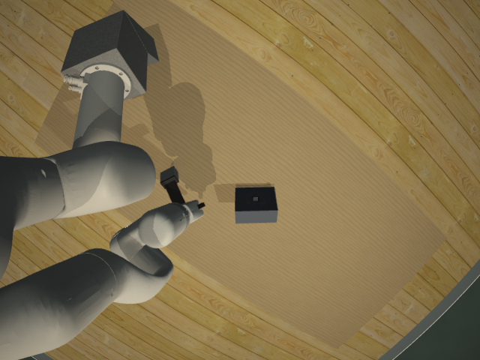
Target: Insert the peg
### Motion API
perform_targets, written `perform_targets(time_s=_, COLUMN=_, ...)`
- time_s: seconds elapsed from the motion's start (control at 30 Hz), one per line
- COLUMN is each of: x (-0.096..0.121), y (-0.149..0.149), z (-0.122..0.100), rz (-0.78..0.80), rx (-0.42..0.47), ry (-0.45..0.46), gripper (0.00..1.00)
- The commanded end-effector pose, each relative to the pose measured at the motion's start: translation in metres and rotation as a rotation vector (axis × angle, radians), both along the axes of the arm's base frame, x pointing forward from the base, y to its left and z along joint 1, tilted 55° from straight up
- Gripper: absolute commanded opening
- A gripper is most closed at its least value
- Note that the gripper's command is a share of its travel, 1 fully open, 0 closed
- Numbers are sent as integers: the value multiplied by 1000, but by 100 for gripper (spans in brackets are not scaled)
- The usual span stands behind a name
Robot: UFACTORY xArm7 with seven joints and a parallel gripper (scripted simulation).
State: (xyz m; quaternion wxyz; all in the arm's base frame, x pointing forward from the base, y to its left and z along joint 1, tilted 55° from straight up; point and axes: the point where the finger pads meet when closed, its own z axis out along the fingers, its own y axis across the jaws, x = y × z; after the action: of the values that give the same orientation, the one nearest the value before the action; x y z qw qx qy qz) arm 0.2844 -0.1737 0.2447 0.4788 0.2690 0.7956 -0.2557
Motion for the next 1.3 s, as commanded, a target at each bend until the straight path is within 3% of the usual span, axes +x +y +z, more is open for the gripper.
perform_targets(time_s=0.0, x=8, y=-2, z=8, rz=-7, rx=-27, ry=-23, gripper=0)
perform_targets(time_s=1.27, x=68, y=8, z=65, rz=-50, rx=-212, ry=-198, gripper=0)
